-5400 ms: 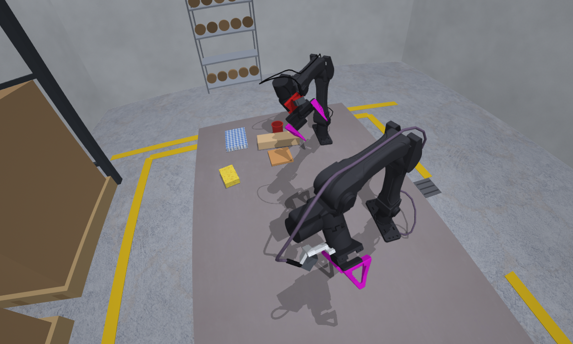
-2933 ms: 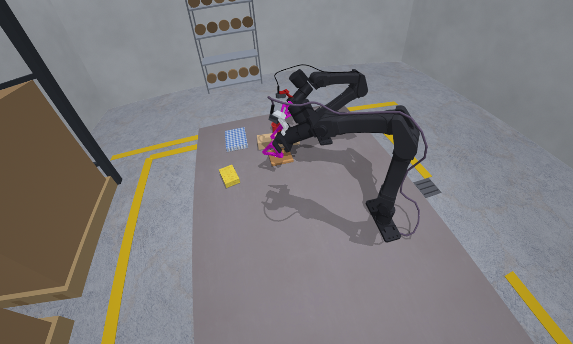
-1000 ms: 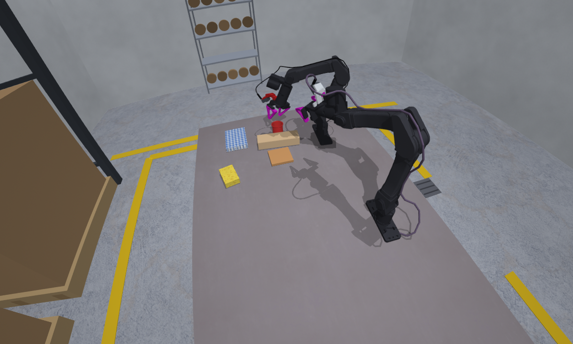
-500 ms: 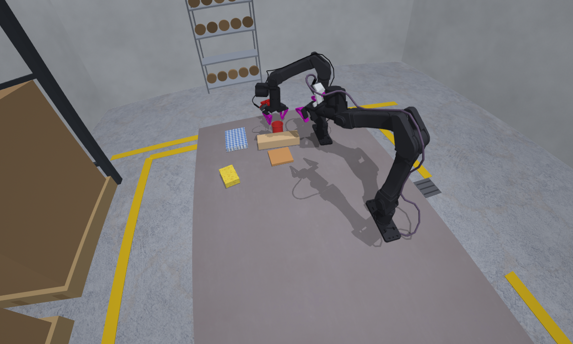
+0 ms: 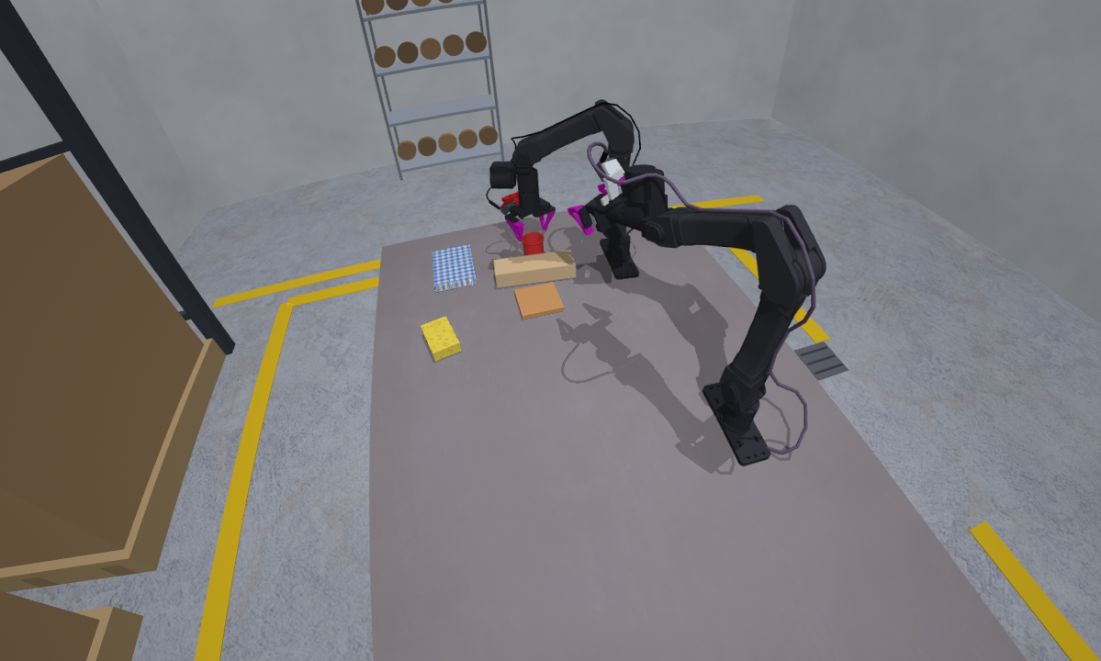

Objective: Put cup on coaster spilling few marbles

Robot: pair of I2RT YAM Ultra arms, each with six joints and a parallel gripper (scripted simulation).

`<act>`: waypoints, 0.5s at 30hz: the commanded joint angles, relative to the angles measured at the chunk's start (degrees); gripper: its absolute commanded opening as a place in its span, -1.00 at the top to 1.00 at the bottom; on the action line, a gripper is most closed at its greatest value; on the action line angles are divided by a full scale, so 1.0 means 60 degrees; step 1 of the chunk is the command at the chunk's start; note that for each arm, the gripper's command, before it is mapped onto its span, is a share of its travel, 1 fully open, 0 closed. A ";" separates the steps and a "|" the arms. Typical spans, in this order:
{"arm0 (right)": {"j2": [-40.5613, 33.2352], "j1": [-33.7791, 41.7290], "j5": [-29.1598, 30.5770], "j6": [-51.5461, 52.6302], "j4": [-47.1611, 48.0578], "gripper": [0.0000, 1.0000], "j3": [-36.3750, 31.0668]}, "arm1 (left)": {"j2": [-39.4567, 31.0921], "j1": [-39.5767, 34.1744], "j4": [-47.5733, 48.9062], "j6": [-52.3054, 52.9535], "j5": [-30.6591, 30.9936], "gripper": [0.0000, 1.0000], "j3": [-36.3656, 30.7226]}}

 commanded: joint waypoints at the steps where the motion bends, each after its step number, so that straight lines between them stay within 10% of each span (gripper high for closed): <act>1: 0.0073 0.0116 0.0120 0.0096 0.0288 -0.87 -0.0301 | -0.0209 0.0016 0.0155 -0.0042 -0.0012 -1.00 0.0052; 15: 0.0231 0.0117 0.0119 0.0088 0.0921 -0.87 -0.0775 | -0.0209 0.0016 0.0155 -0.0042 -0.0012 -1.00 0.0052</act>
